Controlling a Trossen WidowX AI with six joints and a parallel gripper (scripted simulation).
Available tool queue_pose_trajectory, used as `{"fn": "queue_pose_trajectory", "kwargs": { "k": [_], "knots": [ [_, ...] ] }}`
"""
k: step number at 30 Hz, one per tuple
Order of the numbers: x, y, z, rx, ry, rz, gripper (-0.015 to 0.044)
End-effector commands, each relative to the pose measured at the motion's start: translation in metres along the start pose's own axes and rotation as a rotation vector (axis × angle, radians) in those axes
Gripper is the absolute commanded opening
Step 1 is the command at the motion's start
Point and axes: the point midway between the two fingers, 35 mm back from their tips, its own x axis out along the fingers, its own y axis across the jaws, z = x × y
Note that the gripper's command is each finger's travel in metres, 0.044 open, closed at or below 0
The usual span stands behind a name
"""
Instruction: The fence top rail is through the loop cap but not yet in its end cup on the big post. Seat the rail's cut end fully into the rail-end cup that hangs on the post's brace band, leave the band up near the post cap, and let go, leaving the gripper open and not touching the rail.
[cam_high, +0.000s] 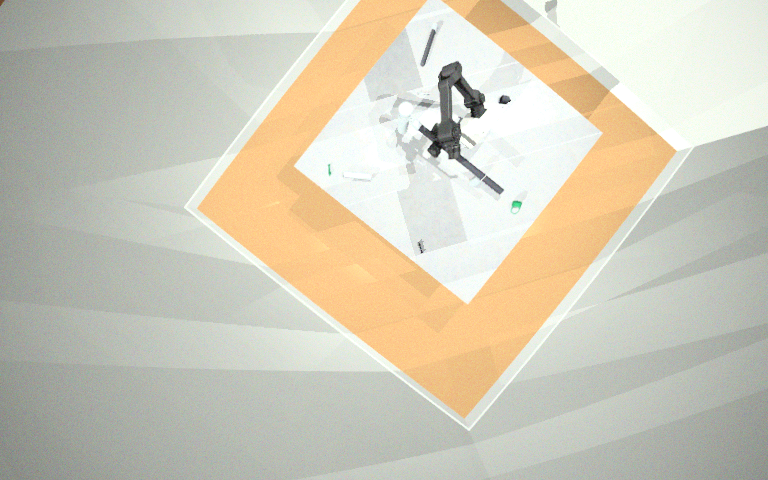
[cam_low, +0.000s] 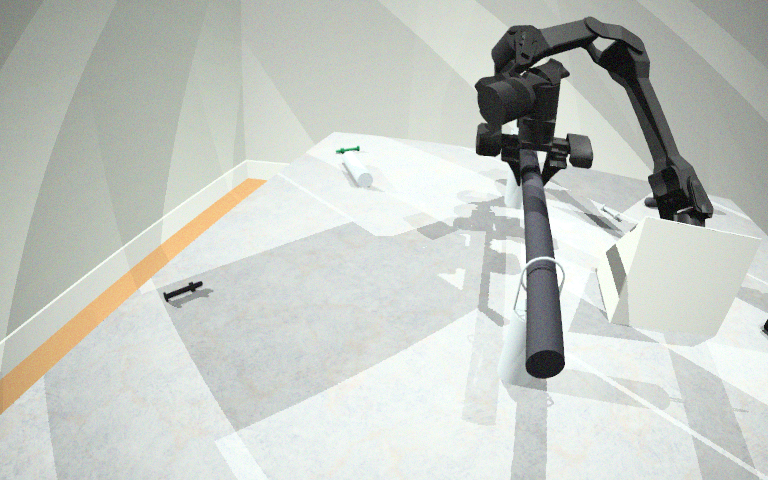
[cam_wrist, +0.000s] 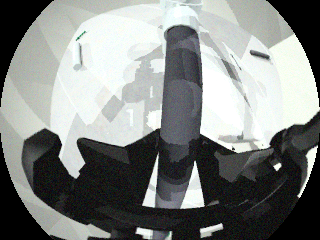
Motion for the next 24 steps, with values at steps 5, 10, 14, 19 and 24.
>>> {"fn": "queue_pose_trajectory", "kwargs": {
  "k": [5, 10, 14, 19, 24],
  "knots": [
    [-0.0011, 0.001, 0.0066, 0.001, -0.004, 0.009, 0.0],
    [-0.0009, 0.001, 0.0084, 0.001, -0.004, 0.009, 0.0],
    [-0.0007, 0.001, 0.0098, 0.001, -0.004, 0.01, 0.0],
    [-0.0004, 0.0012, 0.0116, 0.001, -0.004, 0.01, 0.0],
    [-0.0001, 0.0013, 0.0134, 0.001, -0.003, 0.011, 0.0]
  ]
}}
